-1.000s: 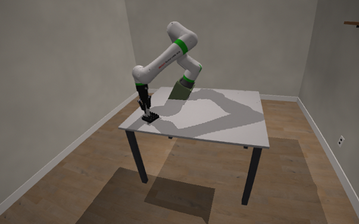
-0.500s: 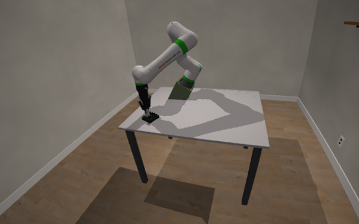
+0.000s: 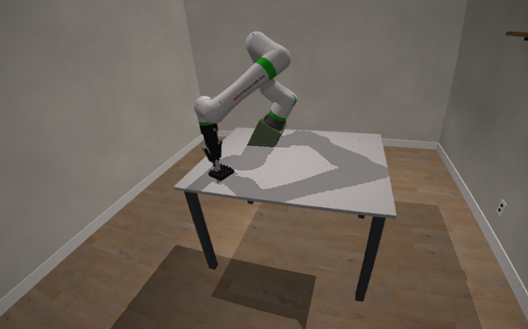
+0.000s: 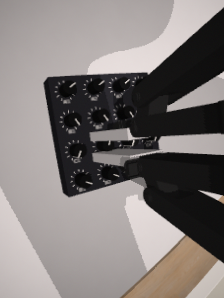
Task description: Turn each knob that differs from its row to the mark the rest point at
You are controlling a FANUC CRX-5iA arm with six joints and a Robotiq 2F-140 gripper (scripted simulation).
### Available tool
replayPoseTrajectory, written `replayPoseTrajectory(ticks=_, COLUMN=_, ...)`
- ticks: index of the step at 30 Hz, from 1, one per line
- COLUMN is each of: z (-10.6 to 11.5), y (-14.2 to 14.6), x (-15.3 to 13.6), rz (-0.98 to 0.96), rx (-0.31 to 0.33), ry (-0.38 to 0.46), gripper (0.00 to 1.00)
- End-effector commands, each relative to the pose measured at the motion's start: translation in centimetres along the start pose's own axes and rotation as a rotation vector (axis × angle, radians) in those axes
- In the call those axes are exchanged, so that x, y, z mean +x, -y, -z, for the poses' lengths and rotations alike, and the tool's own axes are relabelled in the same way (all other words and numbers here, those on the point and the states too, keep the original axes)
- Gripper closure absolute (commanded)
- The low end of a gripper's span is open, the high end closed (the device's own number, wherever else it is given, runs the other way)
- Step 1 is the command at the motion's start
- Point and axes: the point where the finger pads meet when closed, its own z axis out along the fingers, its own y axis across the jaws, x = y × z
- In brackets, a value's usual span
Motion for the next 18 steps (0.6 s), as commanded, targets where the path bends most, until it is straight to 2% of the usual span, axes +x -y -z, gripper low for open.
replayPoseTrajectory(ticks=1, z=0.02, y=0.01, x=0.01, rz=0.0, rx=0.0, ry=0.0, gripper=0.95)
replayPoseTrajectory(ticks=18, z=0.02, y=0.01, x=0.01, rz=0.016, rx=0.0, ry=0.0, gripper=0.95)
